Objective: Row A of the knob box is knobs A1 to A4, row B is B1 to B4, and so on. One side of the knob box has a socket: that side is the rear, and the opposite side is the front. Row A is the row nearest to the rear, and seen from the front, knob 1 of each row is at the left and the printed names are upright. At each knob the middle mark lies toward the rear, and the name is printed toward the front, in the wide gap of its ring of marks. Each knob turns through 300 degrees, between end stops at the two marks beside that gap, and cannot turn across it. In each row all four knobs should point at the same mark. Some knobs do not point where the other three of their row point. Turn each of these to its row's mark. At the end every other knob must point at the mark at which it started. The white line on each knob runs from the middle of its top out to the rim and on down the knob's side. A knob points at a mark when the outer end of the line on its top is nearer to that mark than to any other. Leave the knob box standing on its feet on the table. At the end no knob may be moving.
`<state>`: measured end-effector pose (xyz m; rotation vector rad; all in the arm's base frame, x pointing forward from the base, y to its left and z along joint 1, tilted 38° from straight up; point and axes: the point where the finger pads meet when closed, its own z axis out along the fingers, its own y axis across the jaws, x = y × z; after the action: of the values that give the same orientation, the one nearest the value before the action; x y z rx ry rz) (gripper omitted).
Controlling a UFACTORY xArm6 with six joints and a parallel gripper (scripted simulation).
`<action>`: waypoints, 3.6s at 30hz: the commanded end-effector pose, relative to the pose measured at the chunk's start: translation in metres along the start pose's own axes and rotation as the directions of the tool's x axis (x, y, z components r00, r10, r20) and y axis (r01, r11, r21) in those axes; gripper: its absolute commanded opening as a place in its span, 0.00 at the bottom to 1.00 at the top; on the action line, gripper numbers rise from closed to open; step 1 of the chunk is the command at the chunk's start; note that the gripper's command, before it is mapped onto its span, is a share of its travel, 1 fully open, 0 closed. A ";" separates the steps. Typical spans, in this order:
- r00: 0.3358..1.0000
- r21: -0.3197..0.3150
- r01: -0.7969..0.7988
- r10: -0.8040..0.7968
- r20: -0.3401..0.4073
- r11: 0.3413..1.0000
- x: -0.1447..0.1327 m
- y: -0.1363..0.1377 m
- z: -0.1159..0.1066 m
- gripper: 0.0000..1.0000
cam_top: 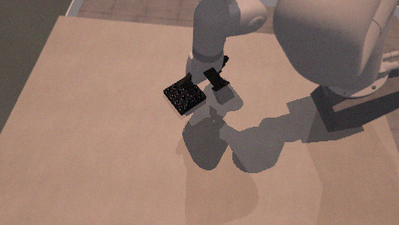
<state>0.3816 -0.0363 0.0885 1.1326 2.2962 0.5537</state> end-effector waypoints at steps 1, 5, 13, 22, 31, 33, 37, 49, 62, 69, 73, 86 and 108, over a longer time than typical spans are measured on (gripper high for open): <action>1.000 0.001 -0.006 0.006 -0.008 1.000 0.000 0.000 0.000 0.19; 1.000 0.001 -0.006 0.006 -0.008 1.000 0.000 0.000 0.000 0.19; 1.000 0.001 -0.006 0.006 -0.008 1.000 0.000 0.000 0.000 0.19; 1.000 0.001 -0.006 0.006 -0.008 1.000 0.000 0.000 0.000 0.19; 1.000 0.001 -0.006 0.006 -0.008 1.000 0.000 0.000 0.000 0.19; 1.000 0.001 -0.006 0.006 -0.008 1.000 0.000 0.000 0.000 0.19; 1.000 0.001 -0.006 0.006 -0.008 1.000 0.000 0.000 0.000 0.19; 1.000 0.001 -0.006 0.006 -0.008 1.000 0.000 0.001 0.002 0.19; 1.000 0.001 -0.006 0.006 -0.009 1.000 0.000 0.001 0.011 0.19; 1.000 0.001 -0.006 0.006 -0.009 1.000 -0.001 0.001 0.019 0.19; 1.000 0.001 -0.006 0.006 -0.009 1.000 -0.001 0.001 0.024 0.19; 1.000 0.001 -0.006 0.006 -0.009 1.000 -0.001 0.001 0.037 0.19; 1.000 0.001 -0.006 0.006 -0.009 1.000 -0.001 0.001 0.042 0.19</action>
<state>0.4080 -0.0308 0.0557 1.1410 2.3029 0.5606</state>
